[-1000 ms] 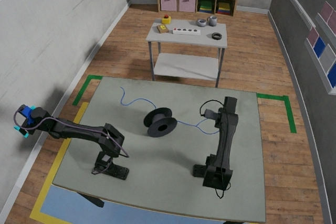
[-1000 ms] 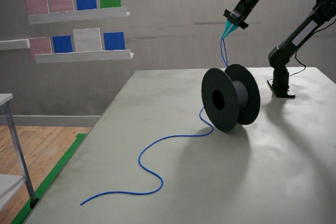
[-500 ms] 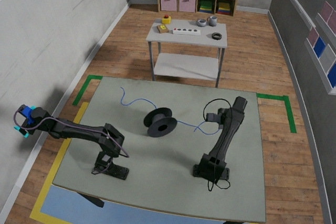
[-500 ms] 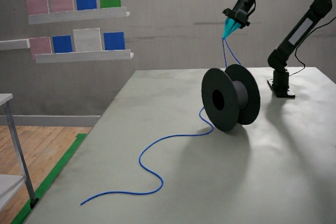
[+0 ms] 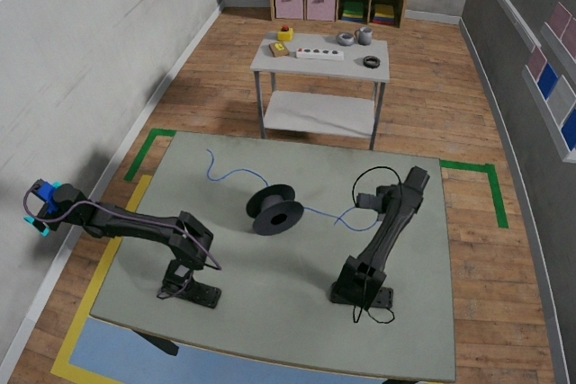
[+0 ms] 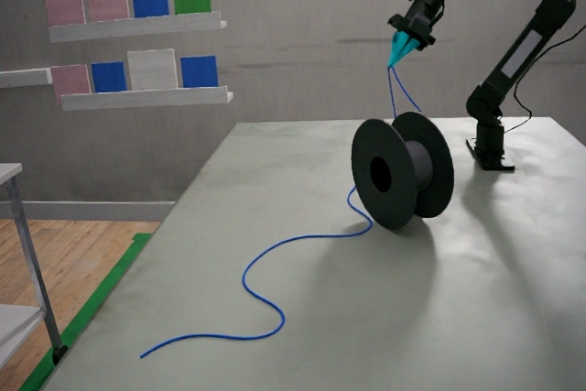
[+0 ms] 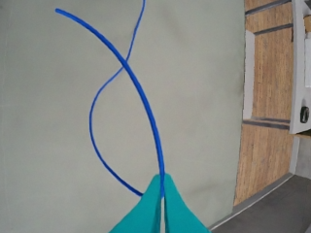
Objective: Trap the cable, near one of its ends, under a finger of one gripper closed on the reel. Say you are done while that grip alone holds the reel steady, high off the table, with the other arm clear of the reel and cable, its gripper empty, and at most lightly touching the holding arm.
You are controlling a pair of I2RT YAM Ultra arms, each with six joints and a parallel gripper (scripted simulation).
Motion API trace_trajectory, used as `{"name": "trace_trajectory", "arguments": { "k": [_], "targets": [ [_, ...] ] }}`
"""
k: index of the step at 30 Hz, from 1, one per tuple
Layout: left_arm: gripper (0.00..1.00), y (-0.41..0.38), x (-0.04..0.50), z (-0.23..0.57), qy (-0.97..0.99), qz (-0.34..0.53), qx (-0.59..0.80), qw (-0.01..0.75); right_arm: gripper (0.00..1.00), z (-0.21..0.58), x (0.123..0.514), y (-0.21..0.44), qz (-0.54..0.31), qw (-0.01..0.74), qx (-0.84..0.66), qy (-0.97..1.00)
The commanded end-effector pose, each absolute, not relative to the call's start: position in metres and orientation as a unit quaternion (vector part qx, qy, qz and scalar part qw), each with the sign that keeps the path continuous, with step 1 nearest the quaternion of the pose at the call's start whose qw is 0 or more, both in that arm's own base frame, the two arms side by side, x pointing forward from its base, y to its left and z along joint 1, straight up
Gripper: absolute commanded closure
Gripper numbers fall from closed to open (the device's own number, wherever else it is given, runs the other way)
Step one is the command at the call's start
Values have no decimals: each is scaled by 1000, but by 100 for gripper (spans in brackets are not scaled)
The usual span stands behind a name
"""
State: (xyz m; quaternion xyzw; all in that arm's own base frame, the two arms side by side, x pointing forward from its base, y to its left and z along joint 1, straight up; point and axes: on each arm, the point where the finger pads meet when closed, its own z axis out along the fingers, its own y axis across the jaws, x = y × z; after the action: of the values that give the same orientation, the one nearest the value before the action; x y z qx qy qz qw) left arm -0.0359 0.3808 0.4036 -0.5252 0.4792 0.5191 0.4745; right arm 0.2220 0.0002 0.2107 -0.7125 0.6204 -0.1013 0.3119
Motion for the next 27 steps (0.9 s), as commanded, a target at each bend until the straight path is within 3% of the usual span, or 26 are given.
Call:
{"name": "trace_trajectory", "arguments": {
  "k": [1, 11, 27],
  "targets": [
    [0, 380, -38, 400, 479, 522, -527, 471, 100, 223, 228, 2, -105, 331, -711, 611],
    [0, 380, -38, 400, 479, 522, -527, 471, 100, 210, 239, 10, -98, 321, -721, 606],
    [0, 380, -38, 400, 479, 522, -527, 471, 100, 227, 307, 46, -132, 320, -758, 553]
  ]
}}
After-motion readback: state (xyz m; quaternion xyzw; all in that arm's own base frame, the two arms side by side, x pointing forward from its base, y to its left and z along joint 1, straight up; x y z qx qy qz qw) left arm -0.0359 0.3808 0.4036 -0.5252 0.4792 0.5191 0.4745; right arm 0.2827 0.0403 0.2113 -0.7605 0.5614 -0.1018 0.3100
